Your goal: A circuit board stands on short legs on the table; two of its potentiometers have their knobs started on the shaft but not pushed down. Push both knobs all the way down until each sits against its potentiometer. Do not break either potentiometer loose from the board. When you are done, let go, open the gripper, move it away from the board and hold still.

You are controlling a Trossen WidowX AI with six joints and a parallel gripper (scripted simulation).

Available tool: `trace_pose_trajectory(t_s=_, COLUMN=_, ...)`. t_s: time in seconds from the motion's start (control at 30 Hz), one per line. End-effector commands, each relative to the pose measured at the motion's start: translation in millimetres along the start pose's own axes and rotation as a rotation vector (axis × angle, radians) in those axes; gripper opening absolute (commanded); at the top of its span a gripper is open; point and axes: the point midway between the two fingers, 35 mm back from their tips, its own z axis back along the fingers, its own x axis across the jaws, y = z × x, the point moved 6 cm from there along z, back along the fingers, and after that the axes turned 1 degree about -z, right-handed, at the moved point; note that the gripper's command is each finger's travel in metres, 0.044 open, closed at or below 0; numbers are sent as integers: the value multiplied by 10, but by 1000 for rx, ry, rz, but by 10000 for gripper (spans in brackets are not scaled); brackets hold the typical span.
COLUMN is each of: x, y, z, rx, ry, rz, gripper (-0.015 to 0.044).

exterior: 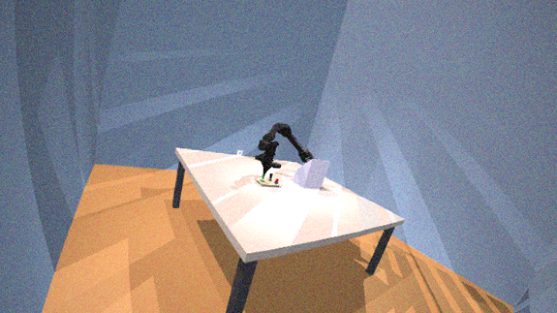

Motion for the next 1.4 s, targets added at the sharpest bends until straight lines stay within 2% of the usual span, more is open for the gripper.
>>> trace_pose_trajectory(t_s=0.0, x=-38, y=-18, z=-164, rx=13, ry=-2, rz=-22, gripper=0)
trace_pose_trajectory(t_s=1.37, x=-38, y=-16, z=-248, rx=13, ry=-2, rz=-22, gripper=0)
